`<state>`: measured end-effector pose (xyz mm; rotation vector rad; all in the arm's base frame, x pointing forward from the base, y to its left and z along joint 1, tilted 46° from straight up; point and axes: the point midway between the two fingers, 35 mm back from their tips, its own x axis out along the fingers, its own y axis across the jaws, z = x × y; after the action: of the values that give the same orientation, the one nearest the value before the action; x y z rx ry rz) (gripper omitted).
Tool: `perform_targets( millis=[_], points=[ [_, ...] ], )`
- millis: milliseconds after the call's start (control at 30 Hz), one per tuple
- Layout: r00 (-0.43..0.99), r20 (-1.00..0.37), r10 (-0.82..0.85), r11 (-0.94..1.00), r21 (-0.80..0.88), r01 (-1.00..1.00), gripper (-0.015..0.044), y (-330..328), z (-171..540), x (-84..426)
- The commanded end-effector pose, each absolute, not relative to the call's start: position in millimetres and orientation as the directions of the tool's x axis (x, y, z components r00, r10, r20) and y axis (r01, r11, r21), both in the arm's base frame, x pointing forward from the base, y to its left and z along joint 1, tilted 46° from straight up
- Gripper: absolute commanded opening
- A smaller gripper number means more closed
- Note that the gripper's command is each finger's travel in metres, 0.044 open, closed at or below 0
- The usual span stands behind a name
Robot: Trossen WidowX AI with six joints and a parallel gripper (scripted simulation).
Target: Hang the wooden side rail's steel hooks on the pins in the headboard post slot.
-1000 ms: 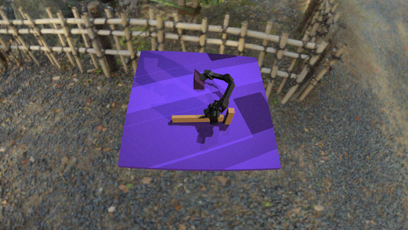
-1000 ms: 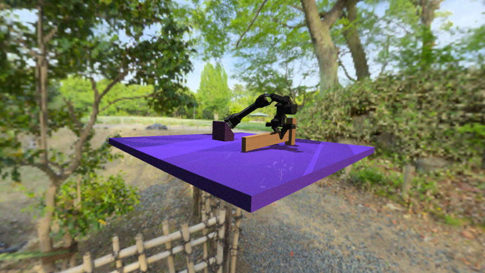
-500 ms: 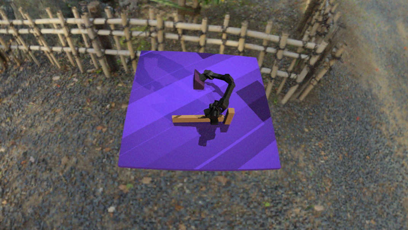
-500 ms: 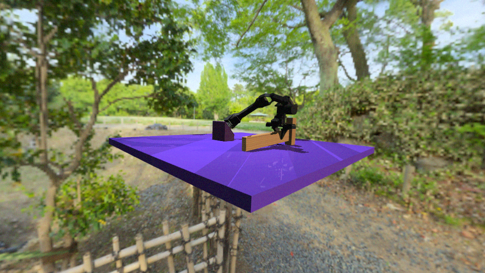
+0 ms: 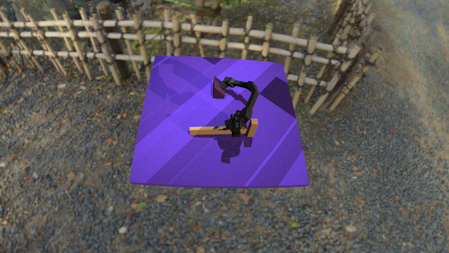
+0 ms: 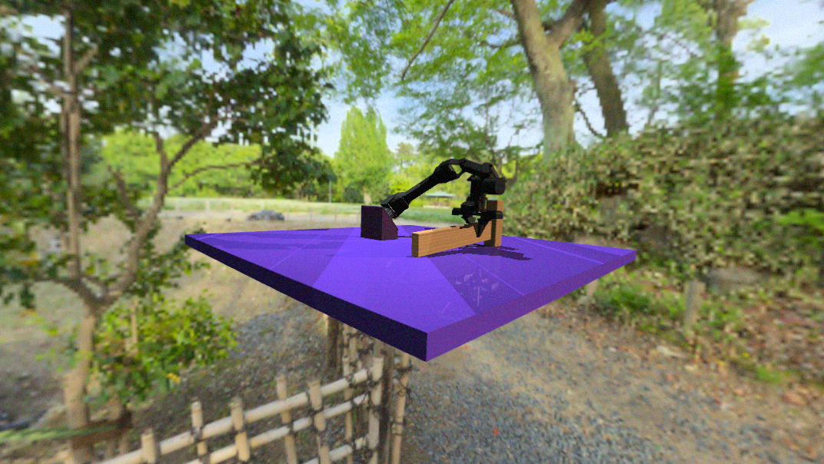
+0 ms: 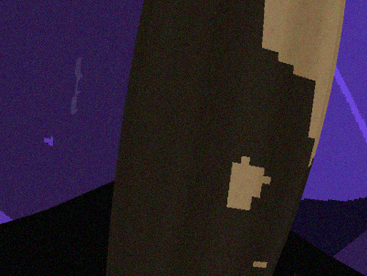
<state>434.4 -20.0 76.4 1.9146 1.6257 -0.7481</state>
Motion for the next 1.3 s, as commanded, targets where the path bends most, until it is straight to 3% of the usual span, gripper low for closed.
perform_targets(
  millis=[0, 1267],
  points=[
    [0.145, -0.698, 0.701, -0.164, 0.040, 0.986, 0.0000, -24.6, 80.2, 434.9],
    [0.145, -0.698, 0.701, -0.164, 0.040, 0.986, 0.0000, -22.2, 84.0, 435.4]
  ],
)
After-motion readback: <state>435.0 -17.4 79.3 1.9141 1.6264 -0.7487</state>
